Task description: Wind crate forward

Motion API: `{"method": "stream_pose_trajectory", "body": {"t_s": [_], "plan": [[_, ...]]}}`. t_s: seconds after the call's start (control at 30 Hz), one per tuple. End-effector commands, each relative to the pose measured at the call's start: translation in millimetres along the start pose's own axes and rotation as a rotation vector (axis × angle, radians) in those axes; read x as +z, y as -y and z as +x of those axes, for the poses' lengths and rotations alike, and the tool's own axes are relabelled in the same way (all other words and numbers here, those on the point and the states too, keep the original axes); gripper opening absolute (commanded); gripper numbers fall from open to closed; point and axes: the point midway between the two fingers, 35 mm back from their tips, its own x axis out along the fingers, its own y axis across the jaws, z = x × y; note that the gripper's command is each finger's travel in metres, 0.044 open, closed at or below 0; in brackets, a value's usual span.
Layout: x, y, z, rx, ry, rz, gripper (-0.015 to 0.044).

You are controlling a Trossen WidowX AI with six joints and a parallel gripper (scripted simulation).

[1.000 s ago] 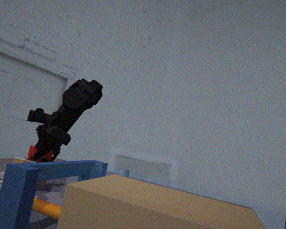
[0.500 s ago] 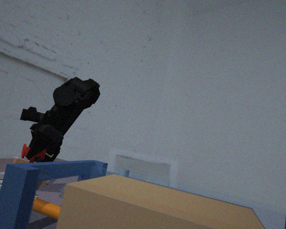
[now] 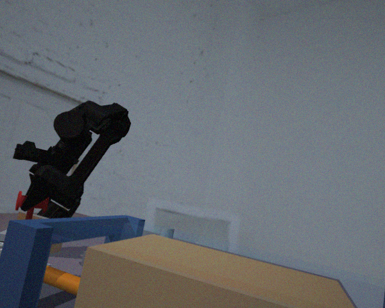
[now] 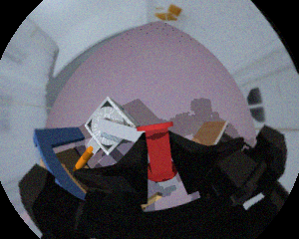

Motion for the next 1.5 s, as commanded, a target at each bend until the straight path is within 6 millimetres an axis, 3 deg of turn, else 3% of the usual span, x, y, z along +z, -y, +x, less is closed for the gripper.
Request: {"method": "stream_pose_trajectory", "body": {"t_s": [0.0,1.47], "plan": [[12,3,6,-0.012,0.027,0.005,0.0],[72,-3,31,-0.011,0.032,0.007,0.0]]}}
